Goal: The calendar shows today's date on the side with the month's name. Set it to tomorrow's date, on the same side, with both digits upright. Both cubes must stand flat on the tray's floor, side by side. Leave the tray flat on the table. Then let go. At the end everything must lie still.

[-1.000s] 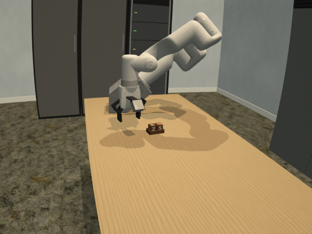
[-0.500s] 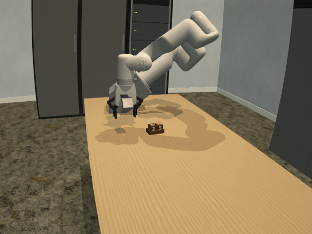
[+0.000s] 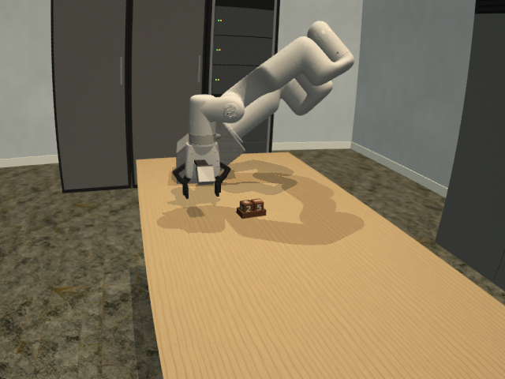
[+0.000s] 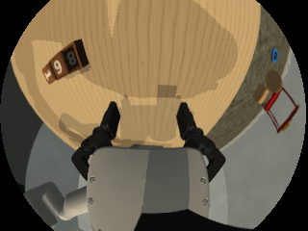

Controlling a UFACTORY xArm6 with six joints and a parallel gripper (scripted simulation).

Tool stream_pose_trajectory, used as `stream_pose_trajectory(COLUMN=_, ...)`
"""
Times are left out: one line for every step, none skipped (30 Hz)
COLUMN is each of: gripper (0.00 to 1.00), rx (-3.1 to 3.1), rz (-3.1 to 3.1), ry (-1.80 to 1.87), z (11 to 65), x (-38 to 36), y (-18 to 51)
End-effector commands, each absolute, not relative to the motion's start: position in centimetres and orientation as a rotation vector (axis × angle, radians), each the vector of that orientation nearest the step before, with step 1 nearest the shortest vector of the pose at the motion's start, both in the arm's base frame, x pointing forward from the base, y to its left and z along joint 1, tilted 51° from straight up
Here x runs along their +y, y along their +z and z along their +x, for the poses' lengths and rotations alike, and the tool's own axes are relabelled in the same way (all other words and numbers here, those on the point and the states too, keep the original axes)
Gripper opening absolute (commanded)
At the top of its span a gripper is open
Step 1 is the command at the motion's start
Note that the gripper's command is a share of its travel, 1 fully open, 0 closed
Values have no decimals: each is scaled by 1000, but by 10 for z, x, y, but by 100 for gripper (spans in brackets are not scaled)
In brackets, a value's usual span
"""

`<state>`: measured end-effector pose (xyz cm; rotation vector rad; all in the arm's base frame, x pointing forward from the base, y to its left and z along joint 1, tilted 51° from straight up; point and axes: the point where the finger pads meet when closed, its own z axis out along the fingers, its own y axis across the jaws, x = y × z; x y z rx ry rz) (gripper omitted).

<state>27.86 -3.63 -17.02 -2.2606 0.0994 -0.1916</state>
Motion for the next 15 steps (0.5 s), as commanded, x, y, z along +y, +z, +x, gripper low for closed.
stream_pose_trajectory(gripper=100, rx=100, rz=-2263, ry=-195, z=281, x=-32, y=-174)
stream_pose_trajectory(gripper=100, rx=100, rz=-2263, ry=-195, z=281, x=-32, y=-174)
stream_pose_trajectory(gripper=100, rx=100, rz=-2263, ry=-195, z=281, x=-31, y=-176)
stream_pose_trajectory(gripper=100, rx=100, rz=-2263, ry=-195, z=282, x=-29, y=-177)
stream_pose_trajectory(gripper=100, rx=100, rz=-2263, ry=-195, z=282, x=-28, y=-178)
stream_pose_trajectory(gripper=100, rx=100, rz=-2263, ry=-195, z=282, x=-27, y=-179)
stream_pose_trajectory(gripper=100, rx=100, rz=-2263, ry=-195, z=282, x=-26, y=-180)
stream_pose_trajectory(gripper=100, rx=100, rz=-2263, ry=-195, z=282, x=-26, y=-180)
stream_pose_trajectory(gripper=100, rx=100, rz=-2263, ry=-195, z=282, x=-26, y=-180)
stream_pose_trajectory(gripper=100, rx=100, rz=-2263, ry=-195, z=282, x=-26, y=-180)
stream_pose_trajectory(gripper=100, rx=100, rz=-2263, ry=-195, z=282, x=-26, y=-180)
stream_pose_trajectory(gripper=100, rx=100, rz=-2263, ry=-195, z=282, x=-26, y=-180)
stream_pose_trajectory(gripper=100, rx=100, rz=-2263, ry=-195, z=282, x=-26, y=-180)
stream_pose_trajectory(gripper=100, rx=100, rz=-2263, ry=-195, z=282, x=-26, y=-180)
stream_pose_trajectory(gripper=100, rx=100, rz=-2263, ry=-195, z=282, x=-26, y=-180)
